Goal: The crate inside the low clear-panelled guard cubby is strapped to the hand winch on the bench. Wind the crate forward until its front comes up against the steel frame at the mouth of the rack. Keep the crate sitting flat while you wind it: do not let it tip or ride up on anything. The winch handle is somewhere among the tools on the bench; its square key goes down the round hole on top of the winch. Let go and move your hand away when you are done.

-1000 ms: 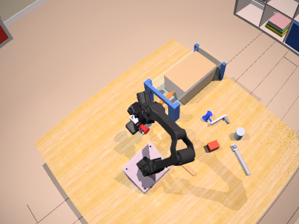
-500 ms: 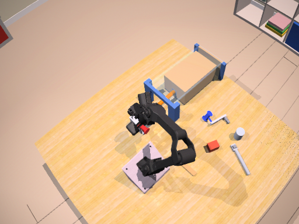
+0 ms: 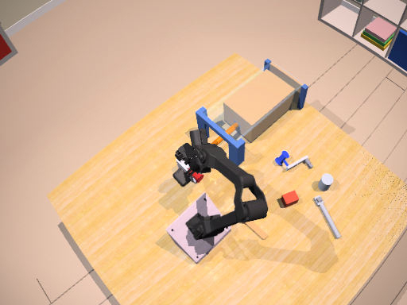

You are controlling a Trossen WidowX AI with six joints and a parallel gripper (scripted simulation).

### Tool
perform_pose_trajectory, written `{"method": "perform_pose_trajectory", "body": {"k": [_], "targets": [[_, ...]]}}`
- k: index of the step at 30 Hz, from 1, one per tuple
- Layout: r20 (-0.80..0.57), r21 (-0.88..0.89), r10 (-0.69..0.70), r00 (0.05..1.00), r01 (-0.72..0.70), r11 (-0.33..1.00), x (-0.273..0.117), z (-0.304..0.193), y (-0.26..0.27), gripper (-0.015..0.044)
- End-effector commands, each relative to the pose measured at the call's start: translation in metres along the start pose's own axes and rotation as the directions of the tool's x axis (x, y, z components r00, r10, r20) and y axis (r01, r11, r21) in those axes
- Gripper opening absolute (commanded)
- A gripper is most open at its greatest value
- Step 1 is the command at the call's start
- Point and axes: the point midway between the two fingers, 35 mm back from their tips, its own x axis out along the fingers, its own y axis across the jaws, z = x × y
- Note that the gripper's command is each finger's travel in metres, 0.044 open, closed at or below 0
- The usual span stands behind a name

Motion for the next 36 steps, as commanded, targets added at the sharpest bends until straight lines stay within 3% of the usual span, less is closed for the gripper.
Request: {"method": "perform_pose_trajectory", "body": {"k": [1, 25, 36], "targets": [[-0.013, -0.007, 0.005, 1.0, -0.005, 1.0, 0.009, -0.005, 0.002, 0.044], [-0.017, -0.006, 0.007, 1.0, -0.008, 1.0, 0.034, -0.02, 0.004, 0.044], [-0.008, 0.0, 0.004, 1.0, -0.004, 1.0, 0.032, -0.018, 0.003, 0.0151]]}}
